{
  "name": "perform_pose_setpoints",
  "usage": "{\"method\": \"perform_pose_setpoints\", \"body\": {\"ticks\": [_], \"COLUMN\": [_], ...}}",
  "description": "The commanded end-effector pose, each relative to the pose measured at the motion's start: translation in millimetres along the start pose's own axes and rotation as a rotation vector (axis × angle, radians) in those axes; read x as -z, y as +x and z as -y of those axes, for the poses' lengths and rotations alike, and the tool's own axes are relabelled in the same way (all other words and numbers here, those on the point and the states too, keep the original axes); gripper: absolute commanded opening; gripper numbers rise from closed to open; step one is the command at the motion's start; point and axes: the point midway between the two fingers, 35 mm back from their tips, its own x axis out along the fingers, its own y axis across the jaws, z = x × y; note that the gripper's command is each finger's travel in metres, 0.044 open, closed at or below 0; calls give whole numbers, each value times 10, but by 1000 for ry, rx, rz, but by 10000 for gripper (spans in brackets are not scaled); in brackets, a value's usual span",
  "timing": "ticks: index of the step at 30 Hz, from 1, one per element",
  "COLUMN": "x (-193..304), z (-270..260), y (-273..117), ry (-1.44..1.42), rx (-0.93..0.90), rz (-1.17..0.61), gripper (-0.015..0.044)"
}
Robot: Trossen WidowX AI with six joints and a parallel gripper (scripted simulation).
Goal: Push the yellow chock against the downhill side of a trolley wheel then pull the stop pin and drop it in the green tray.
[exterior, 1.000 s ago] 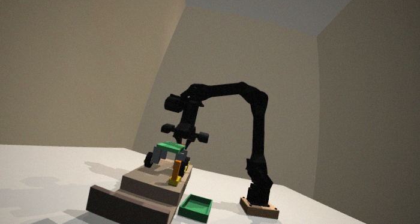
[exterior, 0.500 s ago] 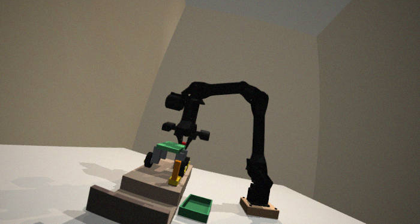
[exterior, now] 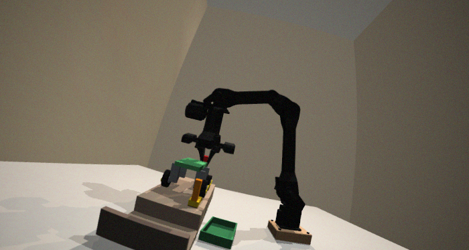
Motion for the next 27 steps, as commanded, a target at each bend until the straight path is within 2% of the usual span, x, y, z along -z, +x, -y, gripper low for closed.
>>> {"method": "perform_pose_setpoints", "body": {"ticks": [1,27], "x": [16,41], "z": [5,3], "y": [-48,-184], "ry": [6,6], "rx": [3,3], "rz": [-5,-5], "gripper": [0,0]}}
